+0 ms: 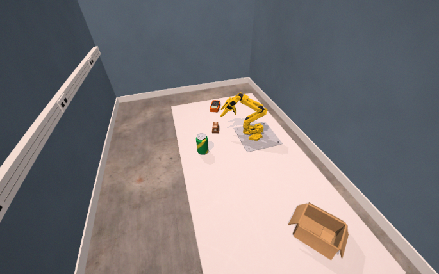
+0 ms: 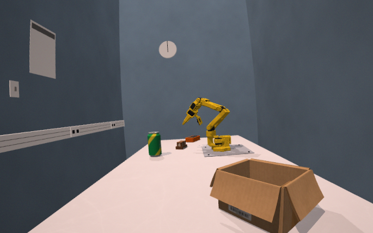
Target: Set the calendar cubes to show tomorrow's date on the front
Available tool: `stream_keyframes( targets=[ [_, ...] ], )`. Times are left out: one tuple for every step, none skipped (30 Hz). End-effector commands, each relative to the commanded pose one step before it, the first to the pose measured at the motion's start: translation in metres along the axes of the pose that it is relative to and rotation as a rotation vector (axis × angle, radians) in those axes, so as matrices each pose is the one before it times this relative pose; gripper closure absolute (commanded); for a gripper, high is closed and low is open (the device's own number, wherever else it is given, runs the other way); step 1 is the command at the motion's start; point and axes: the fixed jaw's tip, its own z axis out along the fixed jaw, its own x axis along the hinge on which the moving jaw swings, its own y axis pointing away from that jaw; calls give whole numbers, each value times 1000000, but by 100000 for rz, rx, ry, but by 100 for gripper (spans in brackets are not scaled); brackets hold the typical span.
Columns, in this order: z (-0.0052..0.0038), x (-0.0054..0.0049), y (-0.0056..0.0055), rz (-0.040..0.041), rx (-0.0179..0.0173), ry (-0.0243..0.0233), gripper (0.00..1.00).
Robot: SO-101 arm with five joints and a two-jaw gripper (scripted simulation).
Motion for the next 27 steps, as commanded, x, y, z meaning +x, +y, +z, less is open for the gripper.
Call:
stream_keyframes(
  targets=[
    [631, -4846, 351, 301, 68, -1981, 65],
    [-6, 30, 48, 295, 12, -47, 65],
    [-19, 48, 54, 402, 9, -63, 65],
    [-13, 60, 71, 521, 17, -82, 65],
    [-25, 79, 95, 647, 18, -104, 65],
    [-26, 92, 106, 785, 22, -123, 65],
    [-32, 105, 129, 930, 23, -148, 65],
    [-33, 131, 145, 1080, 27, -174, 65],
    [-39, 151, 167, 1237, 29, -199, 65],
    [-46, 166, 182, 1398, 30, -221, 65],
    [-41, 188, 196, 1561, 28, -252, 65],
    [0, 0, 0, 0, 0, 0, 65],
    [0, 0, 0, 0, 0, 0, 65],
    [-53, 214, 214, 1724, 28, -277, 65],
    [-46, 237, 231, 1887, 27, -302, 65],
    [-47, 261, 242, 2054, 21, -330, 65],
    [-54, 279, 248, 2214, 15, -358, 65],
    [-44, 310, 256, 2374, 9, -383, 65],
    [-45, 330, 259, 2532, -2, -408, 65],
    [-41, 351, 266, 2683, -11, -432, 65],
    [-37, 379, 264, 2831, -23, -457, 65],
    [-34, 405, 255, 2969, -38, -477, 65],
    [-24, 420, 247, 3104, -53, -498, 65],
    [-15, 443, 242, 3234, -71, -514, 65],
    [-5, 457, 225, 3351, -93, -533, 65],
    [3, 478, 211, 3464, -110, -546, 65],
    [19, 492, 192, 3562, -134, -557, 65]
  ],
)
